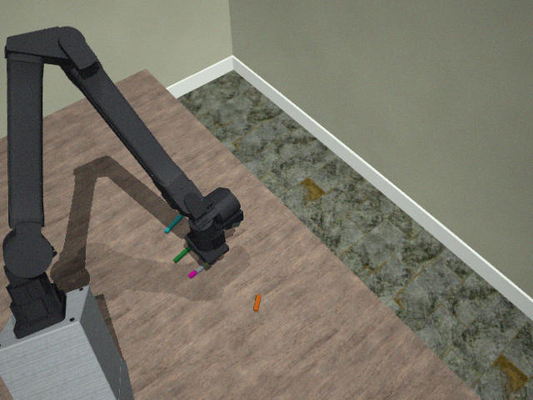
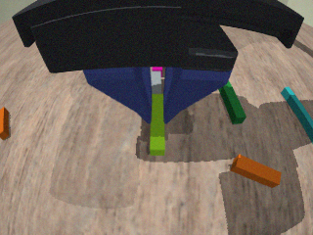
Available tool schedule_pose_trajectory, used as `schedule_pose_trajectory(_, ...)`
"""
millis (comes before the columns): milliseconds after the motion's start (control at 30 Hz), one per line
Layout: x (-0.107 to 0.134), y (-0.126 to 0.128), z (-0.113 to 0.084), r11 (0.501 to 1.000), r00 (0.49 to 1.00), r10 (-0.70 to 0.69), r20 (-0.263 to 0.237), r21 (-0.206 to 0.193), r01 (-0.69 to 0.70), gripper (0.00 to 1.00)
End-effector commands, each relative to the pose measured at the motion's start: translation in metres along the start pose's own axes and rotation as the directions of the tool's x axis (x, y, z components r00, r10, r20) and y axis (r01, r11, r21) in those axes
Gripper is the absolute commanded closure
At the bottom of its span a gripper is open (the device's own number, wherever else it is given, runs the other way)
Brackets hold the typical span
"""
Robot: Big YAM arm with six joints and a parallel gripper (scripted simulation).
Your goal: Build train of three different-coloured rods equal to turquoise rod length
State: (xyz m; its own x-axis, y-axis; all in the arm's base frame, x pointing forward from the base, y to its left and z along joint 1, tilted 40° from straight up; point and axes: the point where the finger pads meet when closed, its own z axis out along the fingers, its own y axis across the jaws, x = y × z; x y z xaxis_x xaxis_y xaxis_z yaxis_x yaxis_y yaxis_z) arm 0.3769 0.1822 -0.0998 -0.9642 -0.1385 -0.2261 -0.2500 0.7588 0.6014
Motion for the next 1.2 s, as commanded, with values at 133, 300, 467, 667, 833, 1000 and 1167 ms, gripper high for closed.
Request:
schedule_pose_trajectory(133, -0.002, 0.004, 0.005, 1.0, 1.0, -0.001, -0.003, -0.001, 0.001, 0.92)
schedule_pose_trajectory(300, -0.002, 0.004, 0.005, 1.0, 1.0, -0.001, -0.003, -0.001, 0.001, 0.84)
schedule_pose_trajectory(467, -0.002, 0.004, 0.005, 1.0, 1.0, -0.001, -0.003, -0.001, 0.001, 0.8)
schedule_pose_trajectory(667, -0.002, 0.004, 0.005, 1.0, 1.0, -0.001, -0.003, -0.001, 0.001, 0.77)
schedule_pose_trajectory(833, -0.002, 0.004, 0.005, 1.0, 1.0, -0.001, -0.003, -0.001, 0.001, 0.77)
schedule_pose_trajectory(1000, -0.003, 0.006, 0.002, 1.0, 1.0, -0.002, -0.003, -0.001, 0.002, 0.77)
schedule_pose_trajectory(1167, -0.005, -0.002, -0.021, 1.0, 1.0, 0.001, 0.02, 0.003, -0.001, 0.77)
